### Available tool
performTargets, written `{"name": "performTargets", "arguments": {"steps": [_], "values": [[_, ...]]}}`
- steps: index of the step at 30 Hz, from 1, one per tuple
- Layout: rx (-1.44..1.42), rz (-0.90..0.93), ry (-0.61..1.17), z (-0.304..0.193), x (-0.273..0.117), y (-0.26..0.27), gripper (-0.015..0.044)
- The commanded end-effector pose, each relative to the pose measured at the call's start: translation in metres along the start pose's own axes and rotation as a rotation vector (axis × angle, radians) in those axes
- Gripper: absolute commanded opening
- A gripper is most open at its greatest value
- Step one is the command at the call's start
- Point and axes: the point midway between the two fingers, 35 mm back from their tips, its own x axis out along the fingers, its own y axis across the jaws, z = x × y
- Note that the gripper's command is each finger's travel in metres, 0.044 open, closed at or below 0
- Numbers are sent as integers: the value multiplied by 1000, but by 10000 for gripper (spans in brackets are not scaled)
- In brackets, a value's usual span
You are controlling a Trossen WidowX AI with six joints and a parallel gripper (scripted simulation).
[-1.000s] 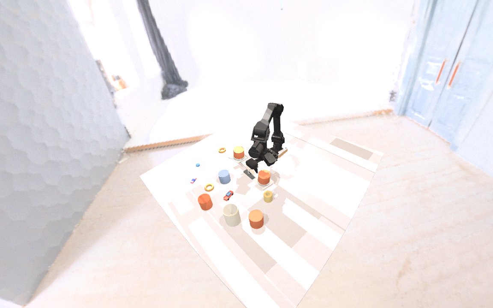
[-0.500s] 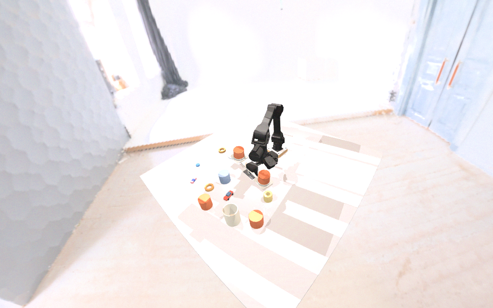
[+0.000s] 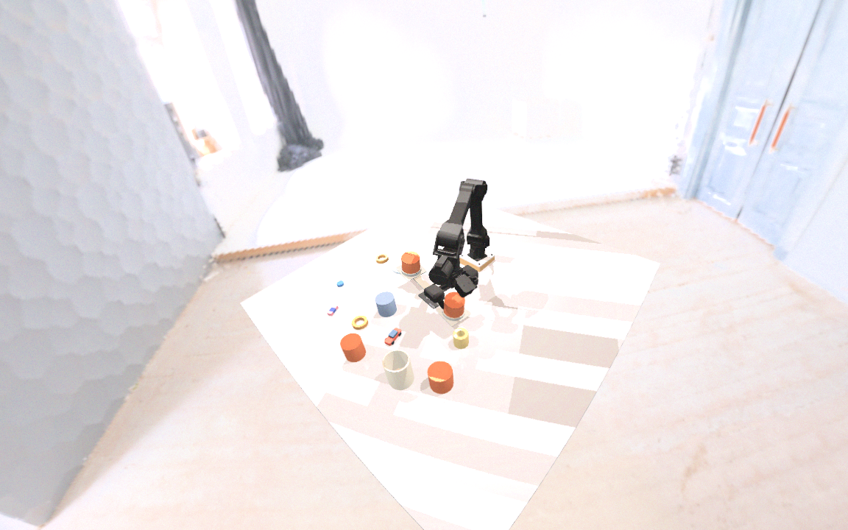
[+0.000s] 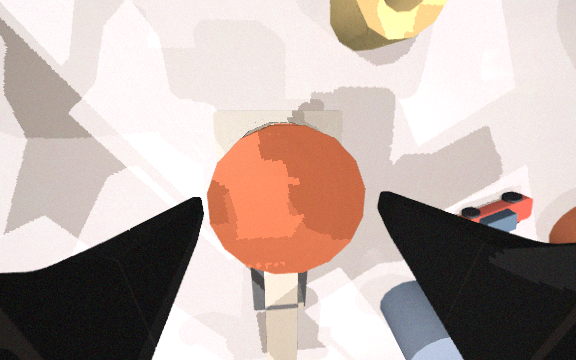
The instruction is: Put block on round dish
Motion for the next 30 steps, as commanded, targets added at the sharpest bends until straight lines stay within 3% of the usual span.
{"name": "performTargets", "arguments": {"steps": [1,17,20,30], "values": [[2,12,3,-1,11,2,440],[2,12,3,-1,34,4,440],[2,12,3,-1,34,4,361],[2,12,3,-1,34,4,295]]}}
